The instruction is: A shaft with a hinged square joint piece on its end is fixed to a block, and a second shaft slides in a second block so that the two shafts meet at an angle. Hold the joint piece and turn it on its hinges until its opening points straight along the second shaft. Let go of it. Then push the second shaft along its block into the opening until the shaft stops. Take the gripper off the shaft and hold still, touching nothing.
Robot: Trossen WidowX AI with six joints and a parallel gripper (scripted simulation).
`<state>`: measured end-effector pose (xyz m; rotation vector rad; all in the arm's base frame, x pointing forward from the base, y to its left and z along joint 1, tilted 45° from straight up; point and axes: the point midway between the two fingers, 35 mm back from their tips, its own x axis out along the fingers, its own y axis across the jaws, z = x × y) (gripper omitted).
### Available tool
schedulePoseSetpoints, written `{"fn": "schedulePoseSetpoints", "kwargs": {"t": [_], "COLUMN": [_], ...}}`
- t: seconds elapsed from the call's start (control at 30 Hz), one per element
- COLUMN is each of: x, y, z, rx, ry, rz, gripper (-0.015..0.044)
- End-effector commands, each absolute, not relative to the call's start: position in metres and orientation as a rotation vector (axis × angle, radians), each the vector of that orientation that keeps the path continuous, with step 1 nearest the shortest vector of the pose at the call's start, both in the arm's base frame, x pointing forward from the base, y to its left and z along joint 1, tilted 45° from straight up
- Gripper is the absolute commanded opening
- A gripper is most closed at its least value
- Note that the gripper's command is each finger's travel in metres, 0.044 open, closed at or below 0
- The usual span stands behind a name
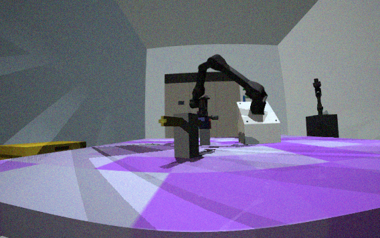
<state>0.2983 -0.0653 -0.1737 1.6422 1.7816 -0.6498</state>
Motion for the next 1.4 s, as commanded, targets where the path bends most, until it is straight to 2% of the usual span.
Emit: {"fn": "schedulePoseSetpoints", "kwargs": {"t": [0.0, 1.2, 1.37], "x": [0.2983, 0.2983, 0.2983], "y": [-0.0653, -0.0654, -0.0654], "z": [-0.1737, -0.1737, -0.1737], "rx": [1.642, 1.642, 1.642], "ry": [1.782, 1.782, 1.782], "rz": [-0.65, -0.65, -0.65], "gripper": [0.0067, 0.0067, 0.0034]}}
